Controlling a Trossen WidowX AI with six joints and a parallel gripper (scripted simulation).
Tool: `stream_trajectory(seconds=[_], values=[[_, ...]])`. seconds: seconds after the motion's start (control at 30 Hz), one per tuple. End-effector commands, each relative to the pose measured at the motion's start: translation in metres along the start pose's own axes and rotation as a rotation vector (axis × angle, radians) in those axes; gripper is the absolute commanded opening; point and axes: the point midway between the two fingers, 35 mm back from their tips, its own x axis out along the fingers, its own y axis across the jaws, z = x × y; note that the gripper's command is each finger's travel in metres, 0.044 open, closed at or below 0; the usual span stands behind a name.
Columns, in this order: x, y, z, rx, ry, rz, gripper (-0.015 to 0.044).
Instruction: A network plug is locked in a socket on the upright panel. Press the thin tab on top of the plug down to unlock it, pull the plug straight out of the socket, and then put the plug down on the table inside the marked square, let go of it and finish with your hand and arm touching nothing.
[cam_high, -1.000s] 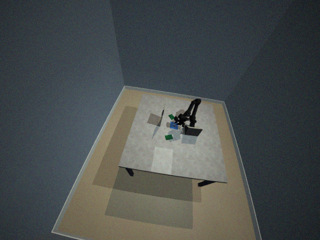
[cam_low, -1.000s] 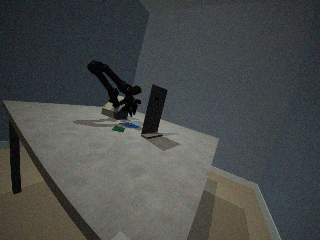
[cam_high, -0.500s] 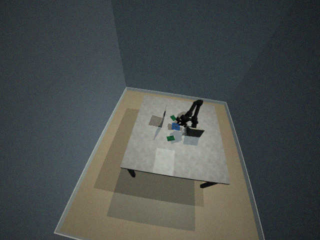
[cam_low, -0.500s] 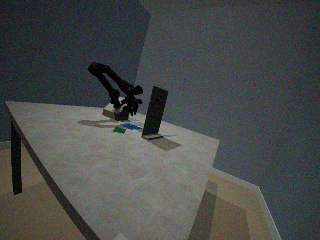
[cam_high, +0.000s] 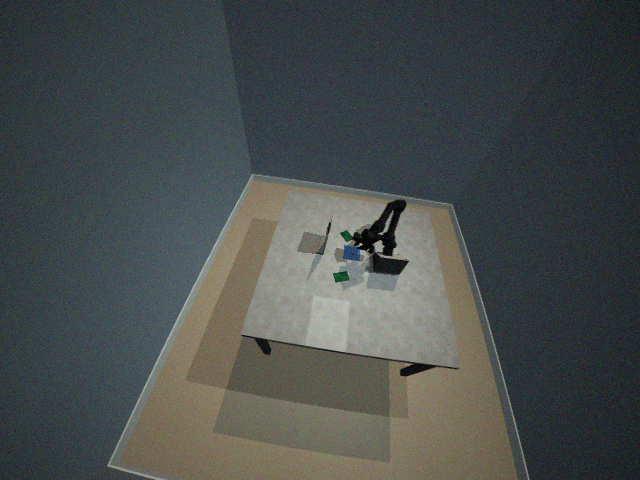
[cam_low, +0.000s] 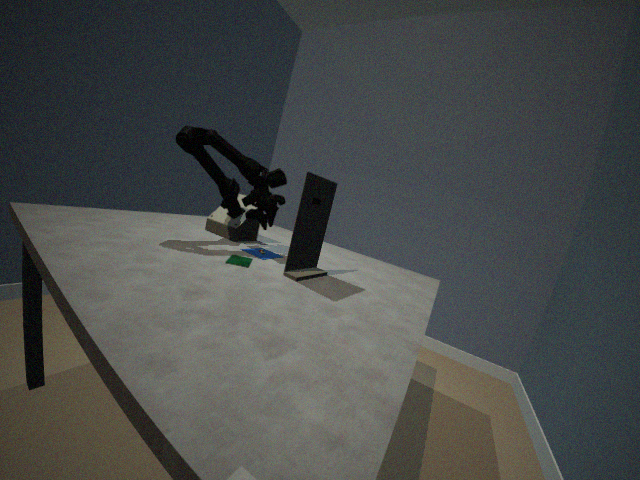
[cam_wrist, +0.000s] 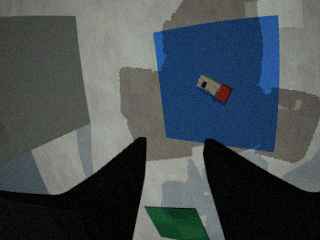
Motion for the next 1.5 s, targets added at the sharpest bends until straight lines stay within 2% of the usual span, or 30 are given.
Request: stream_trajectory(seconds=[0.0, 0.8, 1.47], values=[[-0.004, 0.004, 0.001, 0.009, -0.003, 0.008, 0.0156], [-0.021, 0.010, 0.007, -0.003, -0.011, 0.017, 0.0156], [-0.063, 0.043, 0.003, -0.001, 0.003, 0.012, 0.0156]])
